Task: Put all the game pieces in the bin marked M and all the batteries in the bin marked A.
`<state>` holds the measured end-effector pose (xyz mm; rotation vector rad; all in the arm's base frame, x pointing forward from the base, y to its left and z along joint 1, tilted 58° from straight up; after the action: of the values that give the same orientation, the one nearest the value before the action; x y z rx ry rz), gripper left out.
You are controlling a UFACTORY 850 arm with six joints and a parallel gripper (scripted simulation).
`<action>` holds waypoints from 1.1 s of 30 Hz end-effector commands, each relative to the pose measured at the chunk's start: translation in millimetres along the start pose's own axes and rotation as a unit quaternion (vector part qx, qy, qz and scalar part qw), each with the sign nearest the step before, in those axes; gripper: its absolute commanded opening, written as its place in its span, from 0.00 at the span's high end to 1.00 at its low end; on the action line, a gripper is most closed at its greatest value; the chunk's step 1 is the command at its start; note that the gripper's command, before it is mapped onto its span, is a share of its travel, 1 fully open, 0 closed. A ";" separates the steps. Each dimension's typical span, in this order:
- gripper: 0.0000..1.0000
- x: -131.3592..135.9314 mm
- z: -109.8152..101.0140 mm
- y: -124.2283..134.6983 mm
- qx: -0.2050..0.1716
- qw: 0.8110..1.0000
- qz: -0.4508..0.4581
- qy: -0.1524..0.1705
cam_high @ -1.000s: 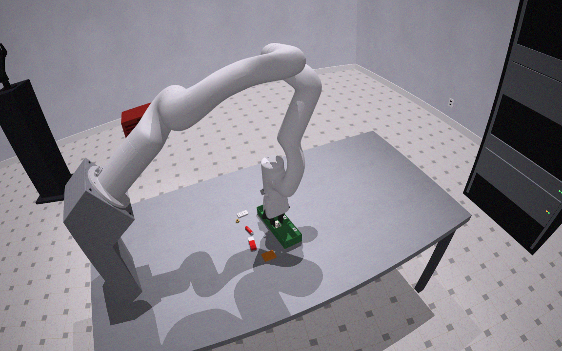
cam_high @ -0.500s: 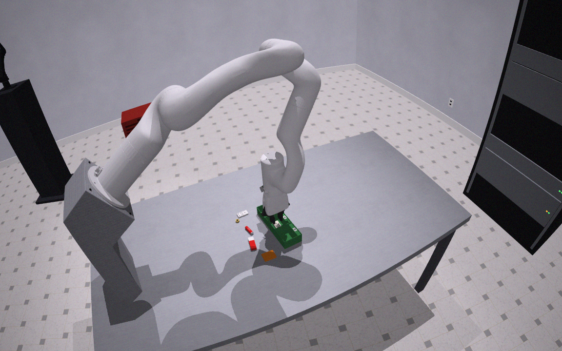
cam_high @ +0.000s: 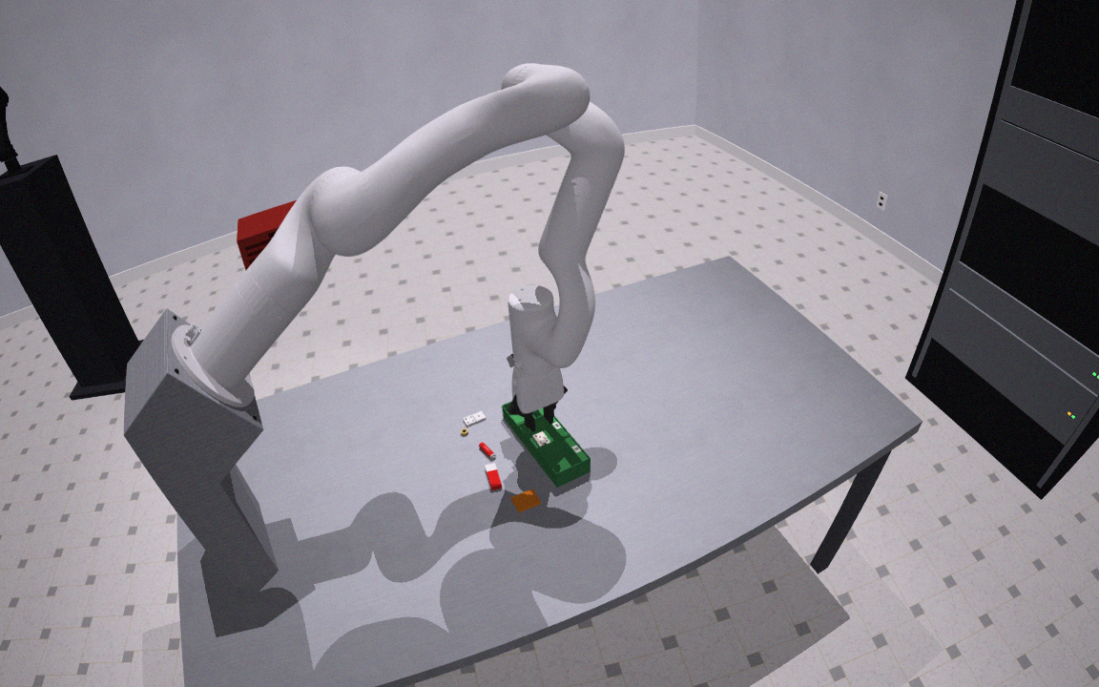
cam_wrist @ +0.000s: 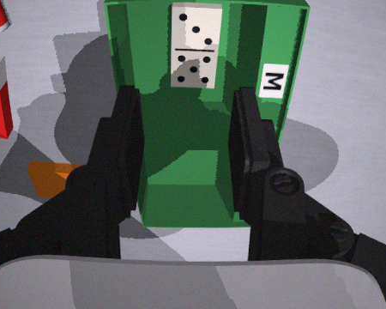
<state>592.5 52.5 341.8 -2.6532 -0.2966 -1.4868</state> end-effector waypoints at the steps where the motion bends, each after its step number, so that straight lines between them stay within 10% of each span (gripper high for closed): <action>1: 0.59 -11.8 -0.7 -20.4 0.000 0.998 0.070 0.000; 22: 0.59 -89.5 -1.2 -155.0 0.004 0.927 0.376 -0.006; 33: 0.59 -89.4 -1.2 -155.3 0.000 0.858 0.514 -0.006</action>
<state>514.0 192.1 263.7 -2.2179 0.8446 -1.1009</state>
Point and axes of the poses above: the point where the finger pads meet when closed, its own z axis out along the fingers, its own x axis across the jaws, y = z × x, the point moved 5 cm from there along -z, back along the fingers, and after that the axes turned 3 degrees about -z, right-handed, at the moved point
